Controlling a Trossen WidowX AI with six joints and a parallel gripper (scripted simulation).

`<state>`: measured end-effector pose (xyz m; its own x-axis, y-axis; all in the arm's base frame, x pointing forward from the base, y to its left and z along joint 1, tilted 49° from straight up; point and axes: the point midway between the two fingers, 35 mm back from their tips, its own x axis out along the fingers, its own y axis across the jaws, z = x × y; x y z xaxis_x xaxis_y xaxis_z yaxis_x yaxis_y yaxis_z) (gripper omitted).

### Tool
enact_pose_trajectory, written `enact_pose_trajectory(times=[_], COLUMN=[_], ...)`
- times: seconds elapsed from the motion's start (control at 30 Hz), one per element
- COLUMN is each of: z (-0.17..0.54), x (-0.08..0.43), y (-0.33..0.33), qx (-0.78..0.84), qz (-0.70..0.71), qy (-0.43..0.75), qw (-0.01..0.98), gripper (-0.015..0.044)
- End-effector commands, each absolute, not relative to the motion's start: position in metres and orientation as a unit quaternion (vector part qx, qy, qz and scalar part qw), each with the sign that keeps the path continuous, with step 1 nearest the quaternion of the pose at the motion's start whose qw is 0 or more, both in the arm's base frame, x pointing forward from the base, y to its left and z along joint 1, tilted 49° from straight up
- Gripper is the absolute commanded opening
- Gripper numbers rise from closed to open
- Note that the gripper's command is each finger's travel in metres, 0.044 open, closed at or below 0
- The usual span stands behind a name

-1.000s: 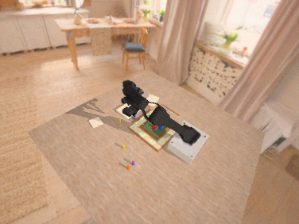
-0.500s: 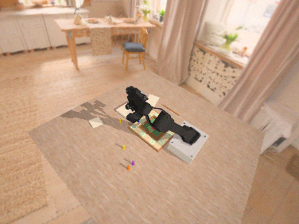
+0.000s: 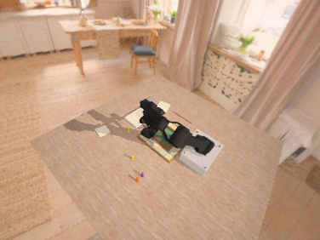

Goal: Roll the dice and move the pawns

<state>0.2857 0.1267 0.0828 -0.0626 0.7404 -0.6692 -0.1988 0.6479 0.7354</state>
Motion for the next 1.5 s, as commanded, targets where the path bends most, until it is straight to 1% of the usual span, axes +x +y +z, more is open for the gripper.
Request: enact_pose_trajectory(times=[0.0, 0.77, 1.27, 1.47], z=[0.078, 0.049, 0.026, 0.026], x=[0.272, 0.194, 0.19, 0.19], y=[0.13, 0.138, 0.164, 0.165], qx=[0.213, 0.214, 0.214, 0.214], qz=[0.358, 0.367, 0.367, 0.367], qy=[0.635, 0.633, 0.633, 0.633], qw=[0.65, 0.647, 0.647, 0.647], gripper=[0.0, 0.0, 0.0, 0.0])
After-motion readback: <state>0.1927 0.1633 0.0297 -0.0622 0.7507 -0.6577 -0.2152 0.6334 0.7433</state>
